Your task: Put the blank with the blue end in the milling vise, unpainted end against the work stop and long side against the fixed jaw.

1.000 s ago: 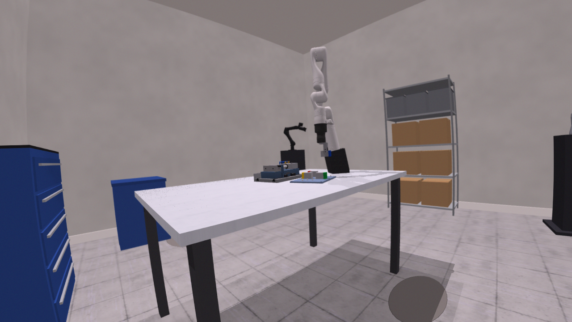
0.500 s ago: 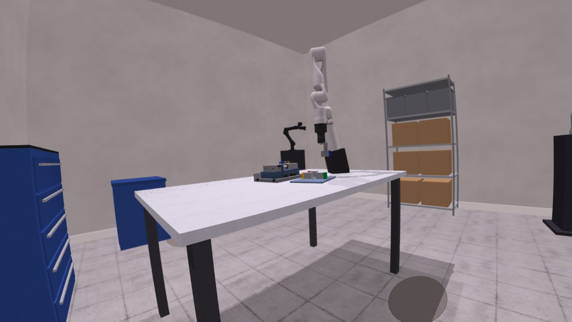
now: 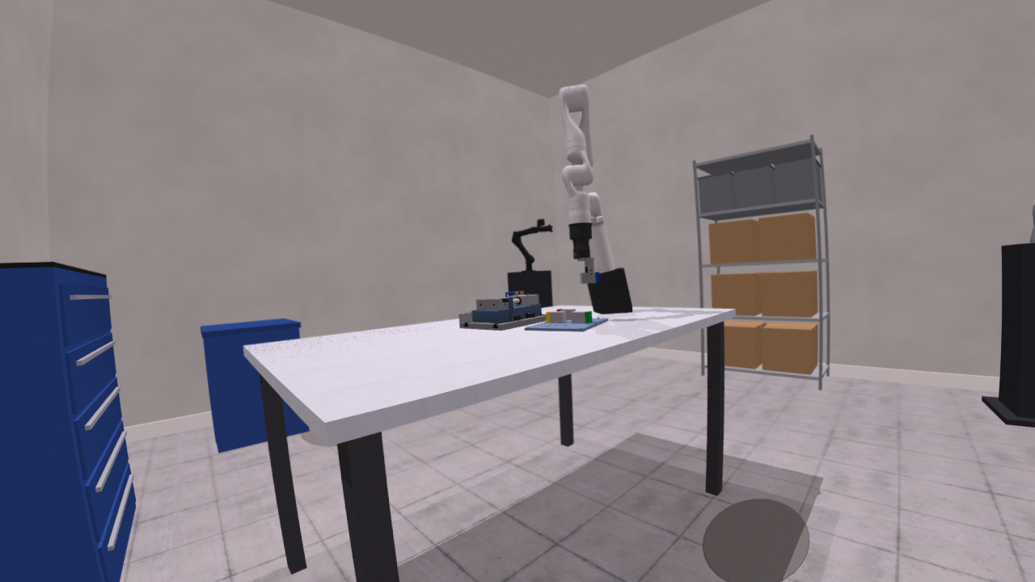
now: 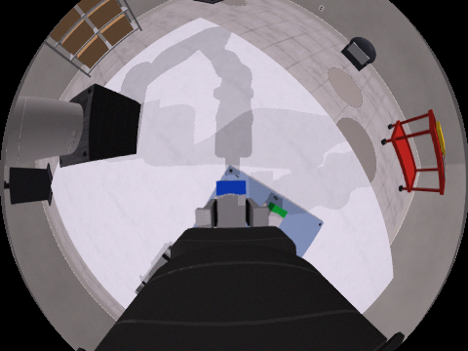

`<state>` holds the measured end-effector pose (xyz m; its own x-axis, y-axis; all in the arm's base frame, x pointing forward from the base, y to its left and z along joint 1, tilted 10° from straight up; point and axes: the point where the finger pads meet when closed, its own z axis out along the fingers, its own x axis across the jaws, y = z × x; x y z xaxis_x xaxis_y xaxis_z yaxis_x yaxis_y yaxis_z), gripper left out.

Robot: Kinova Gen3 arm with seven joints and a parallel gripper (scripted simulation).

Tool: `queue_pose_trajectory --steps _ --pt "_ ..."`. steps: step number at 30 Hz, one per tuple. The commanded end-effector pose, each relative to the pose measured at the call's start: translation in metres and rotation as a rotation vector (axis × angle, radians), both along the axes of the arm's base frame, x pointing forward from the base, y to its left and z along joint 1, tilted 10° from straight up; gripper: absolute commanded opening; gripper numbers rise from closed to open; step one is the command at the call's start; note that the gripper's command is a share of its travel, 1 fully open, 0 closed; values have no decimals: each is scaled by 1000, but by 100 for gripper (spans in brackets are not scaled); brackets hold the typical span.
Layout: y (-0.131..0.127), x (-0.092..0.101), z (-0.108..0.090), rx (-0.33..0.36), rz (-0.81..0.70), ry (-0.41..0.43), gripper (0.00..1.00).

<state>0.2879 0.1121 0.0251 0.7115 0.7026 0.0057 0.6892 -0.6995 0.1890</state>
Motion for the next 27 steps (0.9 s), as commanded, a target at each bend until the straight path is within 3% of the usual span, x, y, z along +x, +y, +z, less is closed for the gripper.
queue_pose_trajectory --steps 1,27 --pt "0 2 2 -3 52 7 0" --pt "1 2 1 -43 328 45 0"
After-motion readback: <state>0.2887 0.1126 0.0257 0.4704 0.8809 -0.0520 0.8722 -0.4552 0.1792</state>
